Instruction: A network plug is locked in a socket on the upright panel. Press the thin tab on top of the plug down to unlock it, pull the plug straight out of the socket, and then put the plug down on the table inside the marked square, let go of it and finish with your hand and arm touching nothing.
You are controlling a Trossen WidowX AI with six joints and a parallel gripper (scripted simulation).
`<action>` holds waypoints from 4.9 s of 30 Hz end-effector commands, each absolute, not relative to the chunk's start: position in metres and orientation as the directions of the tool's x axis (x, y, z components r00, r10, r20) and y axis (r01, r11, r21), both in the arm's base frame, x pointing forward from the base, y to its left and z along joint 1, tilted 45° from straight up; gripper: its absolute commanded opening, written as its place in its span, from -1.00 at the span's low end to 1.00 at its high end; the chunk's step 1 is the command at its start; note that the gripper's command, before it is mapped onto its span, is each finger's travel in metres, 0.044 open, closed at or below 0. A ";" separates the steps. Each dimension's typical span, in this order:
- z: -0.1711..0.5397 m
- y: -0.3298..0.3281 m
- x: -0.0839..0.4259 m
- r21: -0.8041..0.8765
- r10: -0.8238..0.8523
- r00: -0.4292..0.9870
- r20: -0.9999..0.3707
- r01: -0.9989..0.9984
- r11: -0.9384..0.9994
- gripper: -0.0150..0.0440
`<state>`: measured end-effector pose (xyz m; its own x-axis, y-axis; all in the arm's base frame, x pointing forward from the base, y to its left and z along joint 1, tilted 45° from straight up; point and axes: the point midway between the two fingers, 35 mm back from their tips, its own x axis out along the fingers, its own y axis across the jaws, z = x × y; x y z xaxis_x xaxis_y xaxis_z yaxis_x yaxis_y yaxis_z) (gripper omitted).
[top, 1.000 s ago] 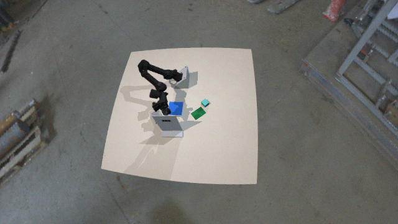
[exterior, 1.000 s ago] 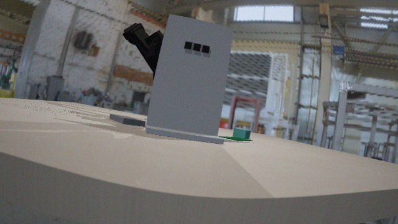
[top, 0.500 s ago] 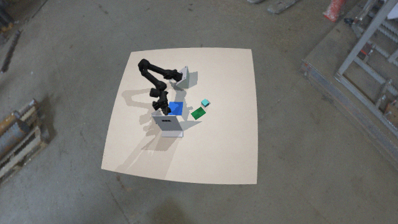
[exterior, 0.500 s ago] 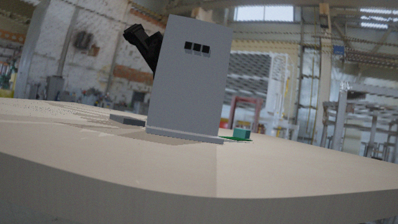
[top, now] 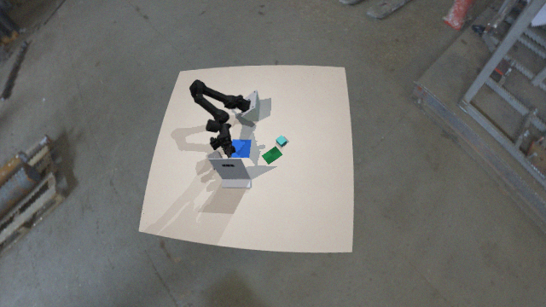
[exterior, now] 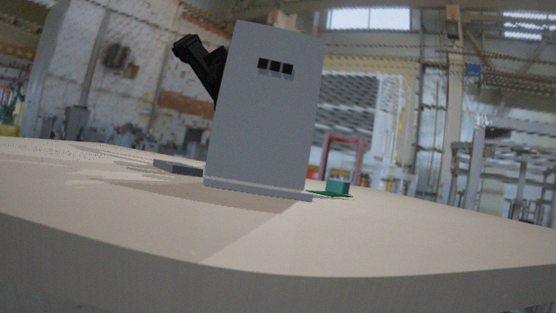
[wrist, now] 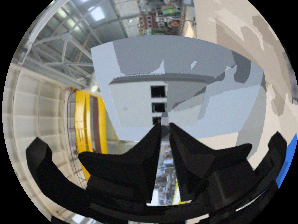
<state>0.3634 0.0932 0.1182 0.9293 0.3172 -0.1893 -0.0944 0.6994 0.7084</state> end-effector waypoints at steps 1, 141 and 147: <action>0.121 0.093 0.360 0.707 0.314 0.932 -0.180 -0.099 0.700 -0.49; 0.041 0.048 0.253 0.556 -0.341 0.730 -0.593 0.677 0.482 -0.49; 0.035 0.030 0.239 0.515 -0.473 0.677 -0.564 0.736 0.439 -0.49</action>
<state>0.2476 0.0404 0.0392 0.7098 -0.3939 -0.5840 0.7024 0.4584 0.5446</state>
